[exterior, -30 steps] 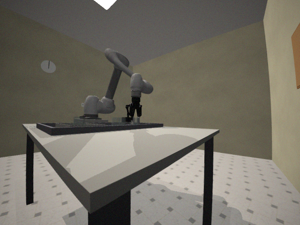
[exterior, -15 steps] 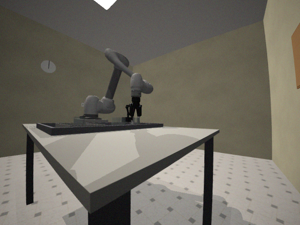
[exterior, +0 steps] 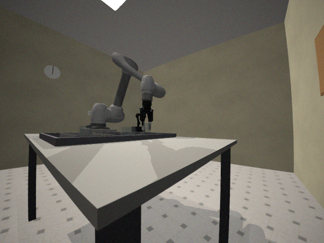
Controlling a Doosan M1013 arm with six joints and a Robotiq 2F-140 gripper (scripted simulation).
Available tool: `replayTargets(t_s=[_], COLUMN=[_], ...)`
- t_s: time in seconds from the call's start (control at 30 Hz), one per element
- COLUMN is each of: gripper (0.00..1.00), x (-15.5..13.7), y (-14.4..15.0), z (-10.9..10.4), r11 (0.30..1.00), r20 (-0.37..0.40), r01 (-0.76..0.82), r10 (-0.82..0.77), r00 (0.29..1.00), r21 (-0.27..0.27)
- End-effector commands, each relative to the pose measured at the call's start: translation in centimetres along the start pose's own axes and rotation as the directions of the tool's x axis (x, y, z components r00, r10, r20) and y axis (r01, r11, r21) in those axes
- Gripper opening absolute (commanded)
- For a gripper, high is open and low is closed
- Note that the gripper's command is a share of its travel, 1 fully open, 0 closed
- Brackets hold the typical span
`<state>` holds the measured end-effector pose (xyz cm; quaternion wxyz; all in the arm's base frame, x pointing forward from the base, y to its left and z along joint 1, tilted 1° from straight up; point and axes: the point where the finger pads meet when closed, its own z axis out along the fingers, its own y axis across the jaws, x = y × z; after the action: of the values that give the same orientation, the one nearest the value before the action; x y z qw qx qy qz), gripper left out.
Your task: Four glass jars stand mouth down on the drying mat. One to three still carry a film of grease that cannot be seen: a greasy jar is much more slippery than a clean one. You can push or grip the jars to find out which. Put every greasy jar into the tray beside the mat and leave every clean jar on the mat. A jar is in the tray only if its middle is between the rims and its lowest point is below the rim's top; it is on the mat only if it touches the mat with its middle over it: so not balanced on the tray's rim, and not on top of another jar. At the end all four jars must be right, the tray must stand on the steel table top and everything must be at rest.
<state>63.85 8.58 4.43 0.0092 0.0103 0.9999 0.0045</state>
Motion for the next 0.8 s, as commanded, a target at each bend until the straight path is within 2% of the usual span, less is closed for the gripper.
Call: replayTargets(t_s=[0.0,0.07,0.77], gripper=[0.00,0.00,0.00], x=[0.0,0.0,0.0], y=[0.0,0.0,0.0], z=[-0.8,-0.8,-5.7], r11=[1.000,1.000,1.000], r20=[0.000,0.000,0.000], r01=[0.000,0.000,0.000], r10=[0.000,0.000,0.000], r00=[1.000,1.000,1.000], r21=[0.000,0.000,0.000])
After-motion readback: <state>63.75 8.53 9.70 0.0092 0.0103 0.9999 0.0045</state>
